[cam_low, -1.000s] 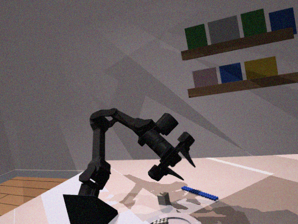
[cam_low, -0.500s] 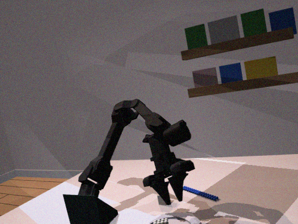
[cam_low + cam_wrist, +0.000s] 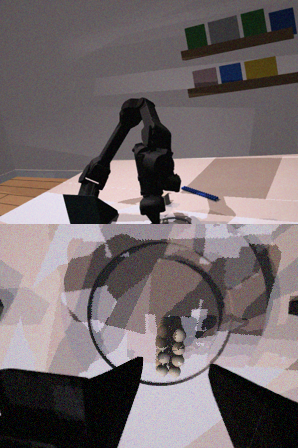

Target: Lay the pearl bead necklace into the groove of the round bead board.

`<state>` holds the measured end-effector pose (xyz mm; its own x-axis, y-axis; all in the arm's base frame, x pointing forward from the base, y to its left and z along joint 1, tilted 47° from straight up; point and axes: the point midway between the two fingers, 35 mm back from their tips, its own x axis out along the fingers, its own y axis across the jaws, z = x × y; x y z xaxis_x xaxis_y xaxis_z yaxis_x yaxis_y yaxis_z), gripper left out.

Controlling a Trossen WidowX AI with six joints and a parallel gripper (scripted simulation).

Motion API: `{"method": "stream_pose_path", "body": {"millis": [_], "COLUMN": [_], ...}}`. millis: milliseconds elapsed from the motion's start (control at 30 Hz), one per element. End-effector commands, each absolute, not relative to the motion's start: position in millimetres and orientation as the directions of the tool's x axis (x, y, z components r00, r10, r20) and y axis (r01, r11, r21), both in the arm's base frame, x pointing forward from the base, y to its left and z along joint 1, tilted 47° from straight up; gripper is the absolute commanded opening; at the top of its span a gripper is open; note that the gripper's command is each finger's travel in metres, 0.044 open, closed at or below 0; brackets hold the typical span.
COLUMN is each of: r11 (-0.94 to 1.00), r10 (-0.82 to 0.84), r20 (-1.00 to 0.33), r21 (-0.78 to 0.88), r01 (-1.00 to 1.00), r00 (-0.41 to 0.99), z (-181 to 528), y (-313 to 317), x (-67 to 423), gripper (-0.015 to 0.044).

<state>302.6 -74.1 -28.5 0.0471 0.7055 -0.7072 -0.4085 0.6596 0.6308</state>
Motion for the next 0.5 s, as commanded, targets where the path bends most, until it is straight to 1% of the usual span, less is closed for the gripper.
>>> {"method": "stream_pose_path", "body": {"millis": [0, 167, 200, 467], "r11": [0.657, 0.657, 0.662, 0.66], "r10": [0.716, 0.716, 0.708, 0.71], "r20": [-0.696, -0.696, -0.704, -0.702], "r21": [0.644, 0.644, 0.631, 0.634], "r01": [-0.392, -0.392, -0.405, -0.402], "r00": [0.056, 0.056, 0.059, 0.058], "z": [-27, -38, -31, -37], "y": [-74, -64, -70, -64], "x": [306, 307, 308, 308], "gripper": [0.025, 0.025, 0.025, 0.025]}}
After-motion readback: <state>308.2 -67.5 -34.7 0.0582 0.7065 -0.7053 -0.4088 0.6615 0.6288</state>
